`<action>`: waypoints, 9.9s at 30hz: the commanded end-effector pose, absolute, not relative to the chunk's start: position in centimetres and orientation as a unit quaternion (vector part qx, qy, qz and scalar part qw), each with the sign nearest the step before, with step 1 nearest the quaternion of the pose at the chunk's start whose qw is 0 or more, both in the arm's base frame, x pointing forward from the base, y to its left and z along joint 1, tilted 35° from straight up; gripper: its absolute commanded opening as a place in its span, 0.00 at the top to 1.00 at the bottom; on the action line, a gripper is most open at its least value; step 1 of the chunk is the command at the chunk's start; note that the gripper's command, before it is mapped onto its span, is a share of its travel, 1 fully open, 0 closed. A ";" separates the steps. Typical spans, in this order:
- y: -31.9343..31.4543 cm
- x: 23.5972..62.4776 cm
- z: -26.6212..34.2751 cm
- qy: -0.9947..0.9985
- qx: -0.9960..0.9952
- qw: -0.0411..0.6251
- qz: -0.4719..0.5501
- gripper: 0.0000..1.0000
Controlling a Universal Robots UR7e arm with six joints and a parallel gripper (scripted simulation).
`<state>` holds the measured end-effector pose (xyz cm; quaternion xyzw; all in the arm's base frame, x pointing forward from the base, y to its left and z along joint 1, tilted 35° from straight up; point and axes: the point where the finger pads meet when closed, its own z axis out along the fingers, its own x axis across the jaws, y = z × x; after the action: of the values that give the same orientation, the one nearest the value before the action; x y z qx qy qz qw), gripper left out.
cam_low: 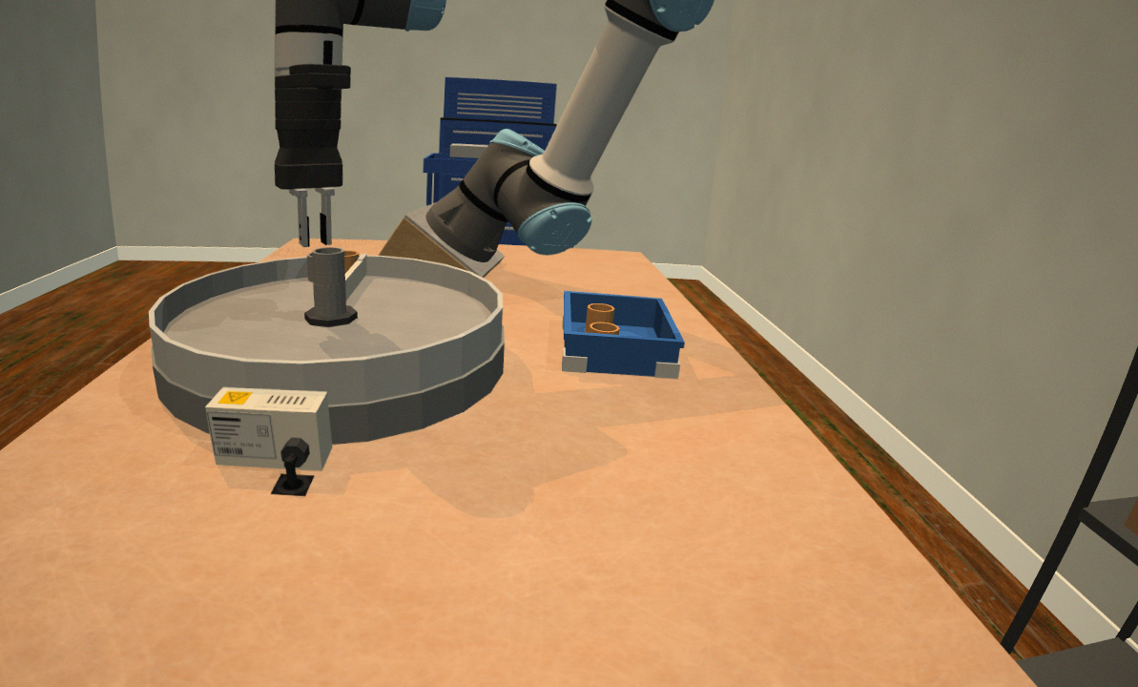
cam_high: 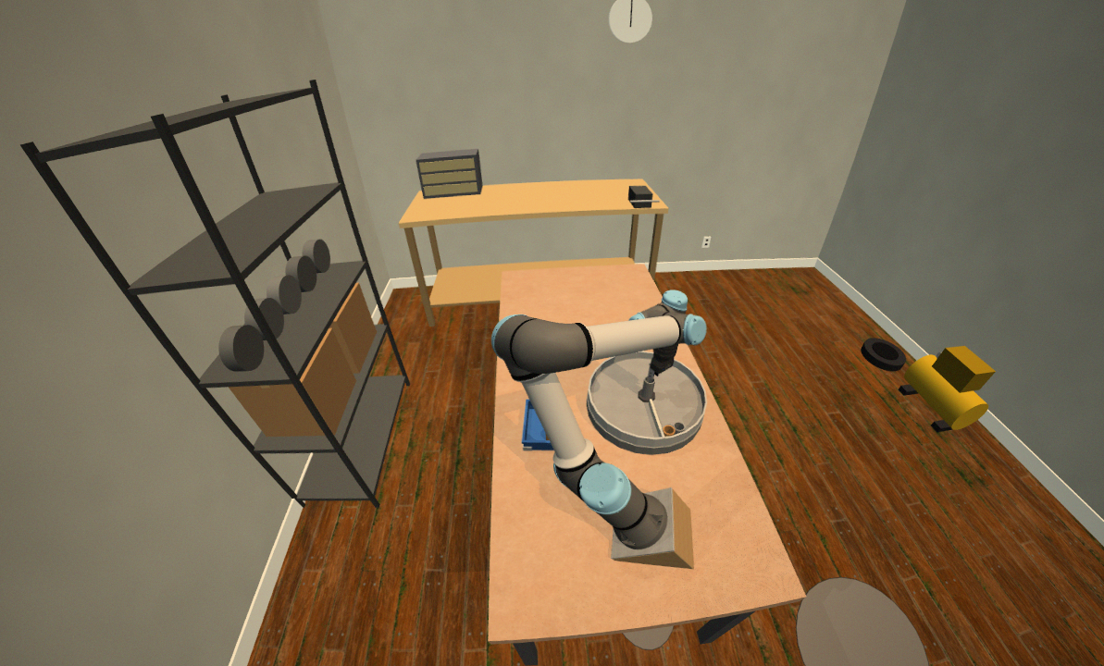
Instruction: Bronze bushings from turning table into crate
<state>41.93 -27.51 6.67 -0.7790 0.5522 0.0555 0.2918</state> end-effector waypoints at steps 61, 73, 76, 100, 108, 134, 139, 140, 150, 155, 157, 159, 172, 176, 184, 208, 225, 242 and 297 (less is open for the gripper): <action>-27.9 41.8 7.3 0.552 -0.779 0.292 0.055 0.53; -27.9 41.8 7.3 0.552 -0.779 0.292 0.055 0.53; -27.9 41.8 7.3 0.552 -0.779 0.292 0.055 0.53; -27.0 37.4 6.2 0.473 -0.829 0.296 0.026 0.55; -26.7 35.7 5.8 0.441 -0.847 0.296 0.015 0.55; -25.2 28.9 4.2 0.305 -0.905 0.295 -0.031 0.55; -25.2 28.9 4.2 0.305 -0.905 0.295 -0.031 0.55; -25.2 28.9 4.2 0.305 -0.905 0.295 -0.031 0.55; -24.3 24.6 3.2 0.216 -0.930 0.291 -0.059 0.55; -24.3 24.6 3.2 0.216 -0.930 0.291 -0.059 0.55; -24.3 24.6 3.2 0.216 -0.930 0.291 -0.059 0.55; -24.0 24.7 2.7 0.216 -0.930 0.291 -0.059 0.55; -23.6 24.9 1.9 0.215 -0.930 0.291 -0.059 0.55; -23.3 25.0 1.5 0.215 -0.931 0.291 -0.060 0.55; -22.8 25.2 0.7 0.214 -0.931 0.291 -0.060 0.55; -22.1 25.5 -0.5 0.212 -0.931 0.291 -0.060 0.55; -21.7 25.7 -1.1 0.212 -0.931 0.291 -0.060 0.55; -21.4 25.8 -1.6 0.212 -0.931 0.291 -0.060 0.55; -20.9 26.4 -2.7 0.213 -0.931 0.289 -0.065 1.00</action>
<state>26.39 -20.82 -2.67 -0.9310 0.2125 -0.0646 0.2897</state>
